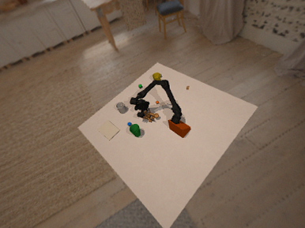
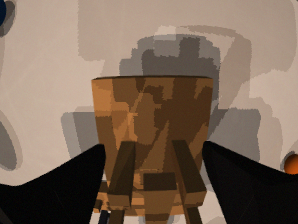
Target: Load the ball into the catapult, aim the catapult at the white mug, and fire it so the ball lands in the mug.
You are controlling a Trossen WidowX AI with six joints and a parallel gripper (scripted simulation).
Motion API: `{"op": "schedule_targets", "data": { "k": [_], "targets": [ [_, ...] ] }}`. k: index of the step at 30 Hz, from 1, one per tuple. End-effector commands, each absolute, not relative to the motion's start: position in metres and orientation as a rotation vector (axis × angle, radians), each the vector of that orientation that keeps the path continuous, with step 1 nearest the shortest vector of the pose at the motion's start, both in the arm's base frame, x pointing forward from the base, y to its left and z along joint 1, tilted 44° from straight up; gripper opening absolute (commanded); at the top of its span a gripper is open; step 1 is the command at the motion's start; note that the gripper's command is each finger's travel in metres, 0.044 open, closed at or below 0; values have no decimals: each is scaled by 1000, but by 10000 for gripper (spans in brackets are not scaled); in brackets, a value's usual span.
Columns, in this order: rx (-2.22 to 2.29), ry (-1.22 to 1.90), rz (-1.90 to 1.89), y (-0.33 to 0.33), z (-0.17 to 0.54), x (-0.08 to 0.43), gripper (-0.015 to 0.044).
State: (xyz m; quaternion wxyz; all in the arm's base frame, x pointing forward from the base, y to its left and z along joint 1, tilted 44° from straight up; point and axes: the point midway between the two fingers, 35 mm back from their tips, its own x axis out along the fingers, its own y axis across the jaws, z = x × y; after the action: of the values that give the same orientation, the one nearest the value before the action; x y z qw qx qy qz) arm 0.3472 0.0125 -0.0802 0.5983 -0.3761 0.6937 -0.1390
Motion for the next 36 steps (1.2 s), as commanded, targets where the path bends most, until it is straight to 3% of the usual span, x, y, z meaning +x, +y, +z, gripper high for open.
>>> {"op": "schedule_targets", "data": {
  "k": [1,8,36],
  "targets": [
    [-871,1607,-322,20,-73,349,420],
    [-869,1610,-319,82,-8,346,440],
    [-876,1595,-322,40,-52,347,440]
  ]
}}
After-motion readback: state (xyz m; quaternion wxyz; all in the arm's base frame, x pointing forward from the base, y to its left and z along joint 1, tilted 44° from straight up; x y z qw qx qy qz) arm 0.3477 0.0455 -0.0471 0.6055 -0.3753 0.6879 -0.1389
